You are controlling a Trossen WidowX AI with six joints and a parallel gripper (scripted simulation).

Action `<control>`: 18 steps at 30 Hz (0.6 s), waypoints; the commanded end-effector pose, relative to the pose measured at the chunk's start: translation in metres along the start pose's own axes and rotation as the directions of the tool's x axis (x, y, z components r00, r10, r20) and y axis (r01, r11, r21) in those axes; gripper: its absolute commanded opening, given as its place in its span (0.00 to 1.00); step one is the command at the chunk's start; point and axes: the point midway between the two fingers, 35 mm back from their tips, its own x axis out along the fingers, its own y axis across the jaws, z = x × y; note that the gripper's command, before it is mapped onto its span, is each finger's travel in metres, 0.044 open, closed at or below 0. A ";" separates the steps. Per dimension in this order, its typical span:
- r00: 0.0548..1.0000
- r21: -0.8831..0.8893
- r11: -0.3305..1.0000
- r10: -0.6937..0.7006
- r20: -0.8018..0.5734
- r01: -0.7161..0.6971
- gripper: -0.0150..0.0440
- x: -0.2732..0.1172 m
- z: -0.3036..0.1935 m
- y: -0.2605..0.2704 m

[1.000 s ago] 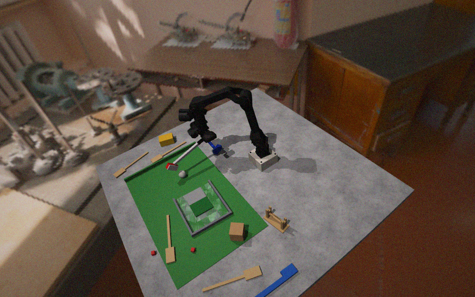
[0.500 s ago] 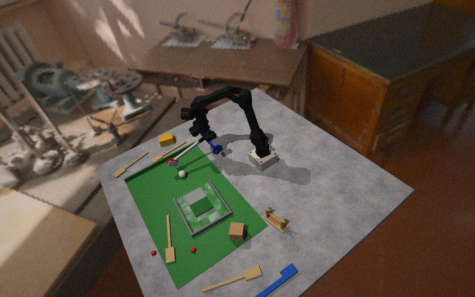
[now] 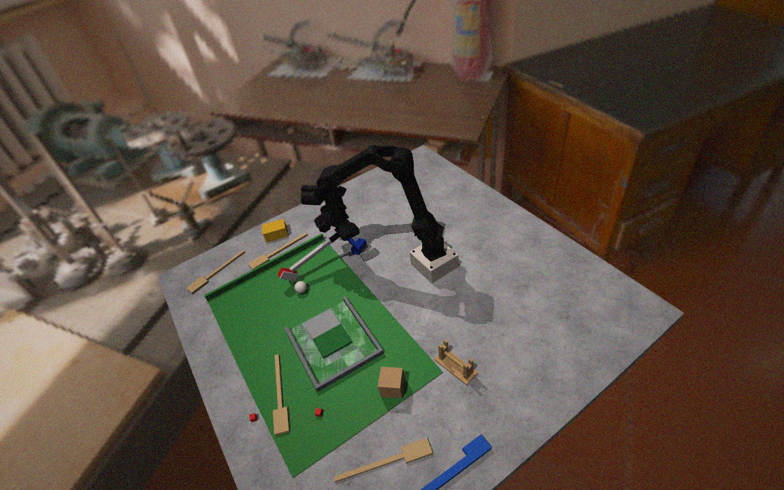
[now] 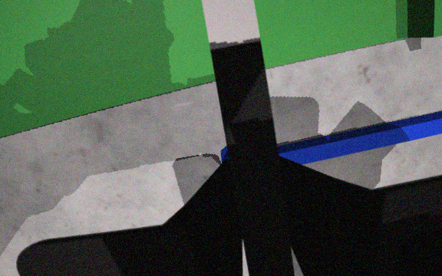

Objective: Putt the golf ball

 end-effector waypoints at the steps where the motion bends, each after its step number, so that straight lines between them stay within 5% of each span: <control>1: 1.000 0.004 1.000 -0.004 0.003 0.004 0.25 0.006 0.001 -0.001; 18: 1.000 0.001 1.000 0.001 -0.001 -0.001 0.25 0.016 0.000 0.000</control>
